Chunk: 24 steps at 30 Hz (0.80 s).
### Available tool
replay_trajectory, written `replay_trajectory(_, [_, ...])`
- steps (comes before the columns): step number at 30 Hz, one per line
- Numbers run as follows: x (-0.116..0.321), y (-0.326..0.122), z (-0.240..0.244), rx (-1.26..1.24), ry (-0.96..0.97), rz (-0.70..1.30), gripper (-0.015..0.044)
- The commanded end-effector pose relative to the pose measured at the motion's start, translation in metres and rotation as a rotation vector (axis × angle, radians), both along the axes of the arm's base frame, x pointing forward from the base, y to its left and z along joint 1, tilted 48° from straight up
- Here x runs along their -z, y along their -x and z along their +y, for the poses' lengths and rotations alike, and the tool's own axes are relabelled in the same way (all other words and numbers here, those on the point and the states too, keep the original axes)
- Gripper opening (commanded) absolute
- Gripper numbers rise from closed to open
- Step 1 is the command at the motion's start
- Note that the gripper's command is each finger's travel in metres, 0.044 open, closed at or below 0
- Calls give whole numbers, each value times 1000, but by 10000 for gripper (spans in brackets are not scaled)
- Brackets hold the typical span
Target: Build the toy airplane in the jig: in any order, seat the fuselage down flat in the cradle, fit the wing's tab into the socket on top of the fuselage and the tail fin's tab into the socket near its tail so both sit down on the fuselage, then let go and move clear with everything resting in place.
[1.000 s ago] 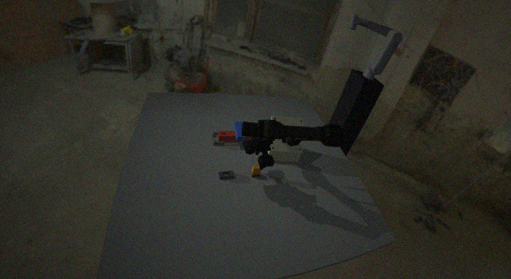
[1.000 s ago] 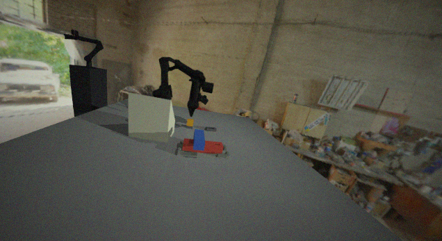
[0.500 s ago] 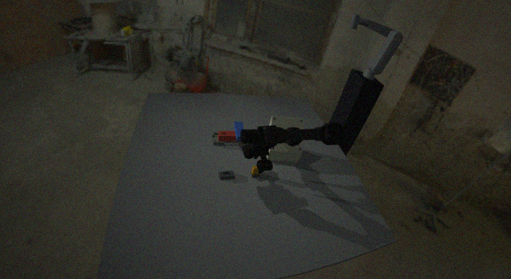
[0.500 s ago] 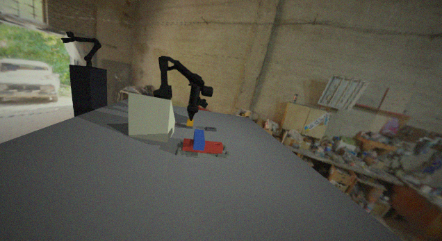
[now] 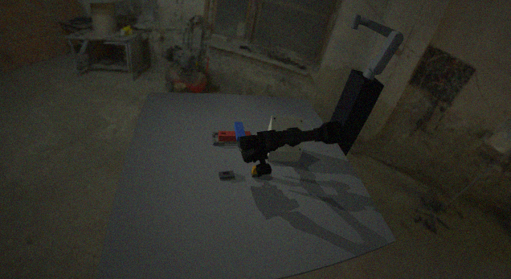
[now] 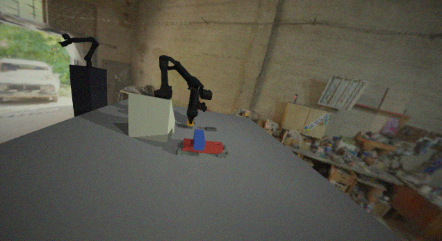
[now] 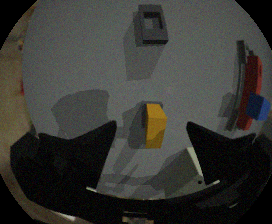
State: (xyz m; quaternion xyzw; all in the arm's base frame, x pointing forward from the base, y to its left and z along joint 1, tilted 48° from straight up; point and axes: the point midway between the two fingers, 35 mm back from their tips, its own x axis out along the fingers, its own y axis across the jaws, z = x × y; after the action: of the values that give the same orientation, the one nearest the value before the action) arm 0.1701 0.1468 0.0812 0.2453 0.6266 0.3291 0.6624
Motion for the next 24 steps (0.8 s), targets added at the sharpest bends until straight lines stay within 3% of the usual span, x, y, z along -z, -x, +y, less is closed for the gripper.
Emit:
replay_trajectory(1, [7,2,5,4,6,12,440])
replay_trajectory(10, [15,3,14,7,1,14,440])
replay_trajectory(24, [15,3,14,7,1,14,72])
